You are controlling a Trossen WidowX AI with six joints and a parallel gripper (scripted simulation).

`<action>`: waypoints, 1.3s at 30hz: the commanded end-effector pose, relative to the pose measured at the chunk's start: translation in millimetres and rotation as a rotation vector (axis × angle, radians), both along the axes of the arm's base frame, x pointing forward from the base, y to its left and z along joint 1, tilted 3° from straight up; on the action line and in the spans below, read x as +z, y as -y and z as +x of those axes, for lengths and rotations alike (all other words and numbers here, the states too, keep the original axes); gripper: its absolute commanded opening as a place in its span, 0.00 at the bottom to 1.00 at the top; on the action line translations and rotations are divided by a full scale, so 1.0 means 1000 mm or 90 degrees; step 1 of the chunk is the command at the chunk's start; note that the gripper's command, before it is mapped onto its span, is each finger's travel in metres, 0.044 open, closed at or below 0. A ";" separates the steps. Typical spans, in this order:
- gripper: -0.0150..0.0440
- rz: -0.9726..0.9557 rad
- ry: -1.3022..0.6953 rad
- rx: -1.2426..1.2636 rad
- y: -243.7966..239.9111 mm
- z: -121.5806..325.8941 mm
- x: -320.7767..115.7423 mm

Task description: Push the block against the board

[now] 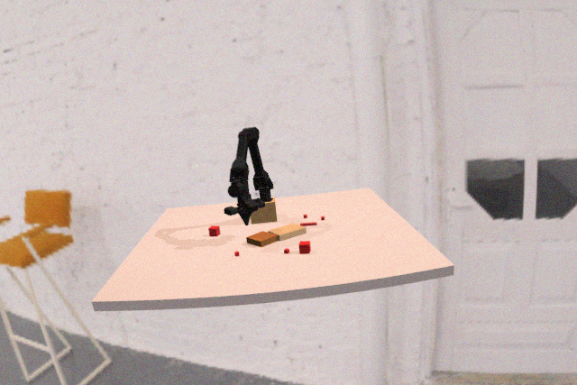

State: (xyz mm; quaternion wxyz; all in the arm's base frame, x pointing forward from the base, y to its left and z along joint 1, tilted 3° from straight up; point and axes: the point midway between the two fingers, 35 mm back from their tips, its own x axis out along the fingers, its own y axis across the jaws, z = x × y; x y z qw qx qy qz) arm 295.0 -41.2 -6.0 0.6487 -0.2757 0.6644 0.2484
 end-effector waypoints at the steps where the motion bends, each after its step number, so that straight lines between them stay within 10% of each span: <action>1: 0.25 -0.002 0.000 -0.103 0.001 0.010 -0.001; 39: 0.25 -0.007 0.040 -0.904 0.002 0.087 -0.004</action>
